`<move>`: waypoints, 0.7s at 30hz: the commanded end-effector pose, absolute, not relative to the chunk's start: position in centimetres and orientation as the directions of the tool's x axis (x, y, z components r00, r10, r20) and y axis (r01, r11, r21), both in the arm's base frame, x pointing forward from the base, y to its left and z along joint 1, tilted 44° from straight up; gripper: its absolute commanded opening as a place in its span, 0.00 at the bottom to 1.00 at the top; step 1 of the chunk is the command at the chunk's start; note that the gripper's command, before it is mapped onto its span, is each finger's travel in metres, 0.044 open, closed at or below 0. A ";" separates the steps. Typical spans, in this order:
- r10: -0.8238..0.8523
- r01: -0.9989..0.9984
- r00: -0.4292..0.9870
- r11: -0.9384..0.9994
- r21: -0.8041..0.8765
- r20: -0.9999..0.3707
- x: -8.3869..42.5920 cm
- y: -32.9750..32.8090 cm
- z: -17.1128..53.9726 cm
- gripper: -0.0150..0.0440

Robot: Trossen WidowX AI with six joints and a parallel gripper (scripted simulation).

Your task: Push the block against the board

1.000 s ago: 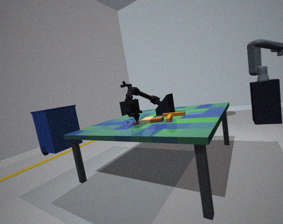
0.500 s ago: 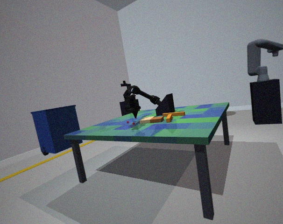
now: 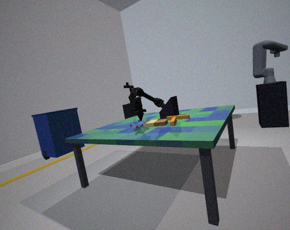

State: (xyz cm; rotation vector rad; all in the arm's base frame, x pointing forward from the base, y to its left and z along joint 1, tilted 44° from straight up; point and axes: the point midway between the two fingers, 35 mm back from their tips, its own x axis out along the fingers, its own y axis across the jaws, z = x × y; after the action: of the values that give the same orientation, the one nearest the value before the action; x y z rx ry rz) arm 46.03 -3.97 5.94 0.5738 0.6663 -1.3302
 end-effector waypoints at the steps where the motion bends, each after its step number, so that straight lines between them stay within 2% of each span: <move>1: -0.685 0.988 0.071 0.148 -0.044 -0.725 45.8 -7.1 2.8 0.25; 21: -0.684 0.988 0.071 0.148 -0.044 -0.726 45.6 -5.6 1.4 0.25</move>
State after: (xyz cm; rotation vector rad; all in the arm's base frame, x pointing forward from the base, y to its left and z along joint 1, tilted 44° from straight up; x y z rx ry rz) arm 45.81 -5.95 2.09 0.5442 0.6953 -1.3499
